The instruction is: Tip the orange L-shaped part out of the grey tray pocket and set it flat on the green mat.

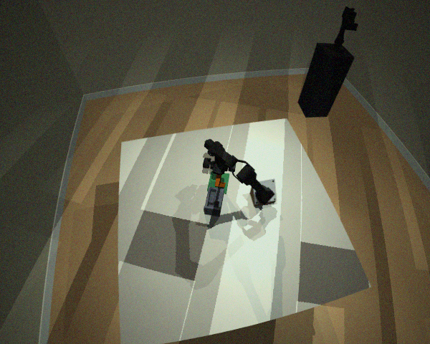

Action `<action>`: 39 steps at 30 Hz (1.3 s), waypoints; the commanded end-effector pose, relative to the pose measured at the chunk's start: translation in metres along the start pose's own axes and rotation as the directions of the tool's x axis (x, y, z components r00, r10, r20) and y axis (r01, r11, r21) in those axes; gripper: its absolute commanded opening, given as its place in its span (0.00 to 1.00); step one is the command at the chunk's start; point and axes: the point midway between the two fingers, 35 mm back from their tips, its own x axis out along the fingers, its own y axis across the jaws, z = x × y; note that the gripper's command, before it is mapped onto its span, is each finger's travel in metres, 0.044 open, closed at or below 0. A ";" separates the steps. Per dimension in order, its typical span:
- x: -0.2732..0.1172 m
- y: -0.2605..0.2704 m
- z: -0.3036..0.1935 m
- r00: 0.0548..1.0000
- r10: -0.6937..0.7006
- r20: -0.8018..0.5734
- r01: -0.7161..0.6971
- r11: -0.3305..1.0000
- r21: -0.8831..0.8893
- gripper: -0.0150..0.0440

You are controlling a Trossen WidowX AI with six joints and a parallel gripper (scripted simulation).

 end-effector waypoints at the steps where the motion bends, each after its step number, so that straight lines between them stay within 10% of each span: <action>1: 0.001 0.001 0.001 1.000 -0.001 0.005 0.001 1.000 0.005 0.25; 17: -0.044 -0.003 -0.002 1.000 0.000 0.000 0.000 1.000 0.003 0.92; 39: -0.083 -0.001 -0.001 1.000 -0.015 0.000 0.015 1.000 0.009 0.93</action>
